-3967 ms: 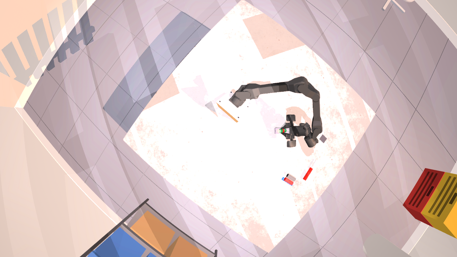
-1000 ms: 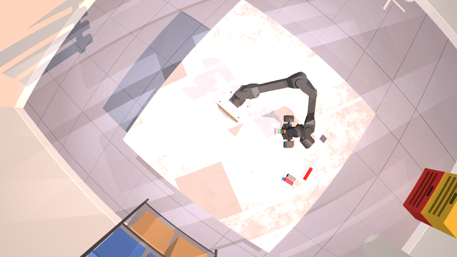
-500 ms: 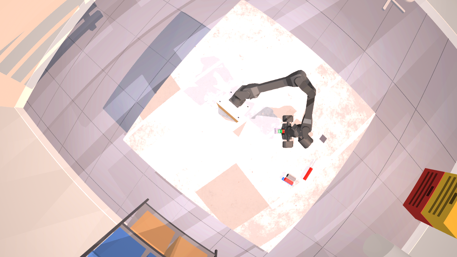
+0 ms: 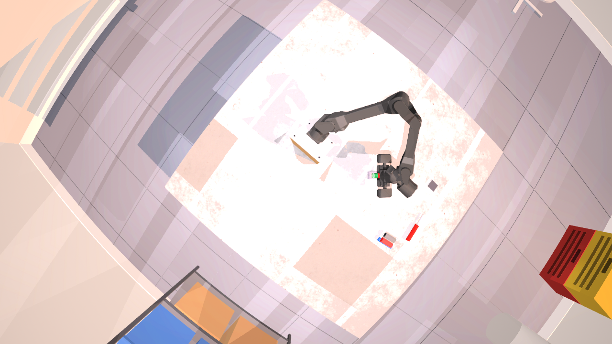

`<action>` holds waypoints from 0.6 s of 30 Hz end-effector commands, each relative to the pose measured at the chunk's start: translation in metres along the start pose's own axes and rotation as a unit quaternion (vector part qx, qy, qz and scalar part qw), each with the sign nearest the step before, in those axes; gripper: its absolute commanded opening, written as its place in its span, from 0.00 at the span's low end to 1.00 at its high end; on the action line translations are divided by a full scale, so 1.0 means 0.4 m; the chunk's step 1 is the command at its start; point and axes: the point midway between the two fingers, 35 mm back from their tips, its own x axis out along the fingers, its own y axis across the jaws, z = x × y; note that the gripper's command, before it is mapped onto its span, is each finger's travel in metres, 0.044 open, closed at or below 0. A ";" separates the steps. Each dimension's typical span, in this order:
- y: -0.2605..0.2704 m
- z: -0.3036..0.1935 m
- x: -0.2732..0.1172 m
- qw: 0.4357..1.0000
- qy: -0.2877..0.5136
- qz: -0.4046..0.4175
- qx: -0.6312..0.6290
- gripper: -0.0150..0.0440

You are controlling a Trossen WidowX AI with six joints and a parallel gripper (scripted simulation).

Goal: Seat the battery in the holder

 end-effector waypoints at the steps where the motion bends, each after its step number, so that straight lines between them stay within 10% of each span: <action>1: 0.007 0.014 -0.001 1.000 -0.020 0.000 -0.009 0.39; 18: 0.006 -0.003 0.001 1.000 -0.024 -0.001 -0.009 0.39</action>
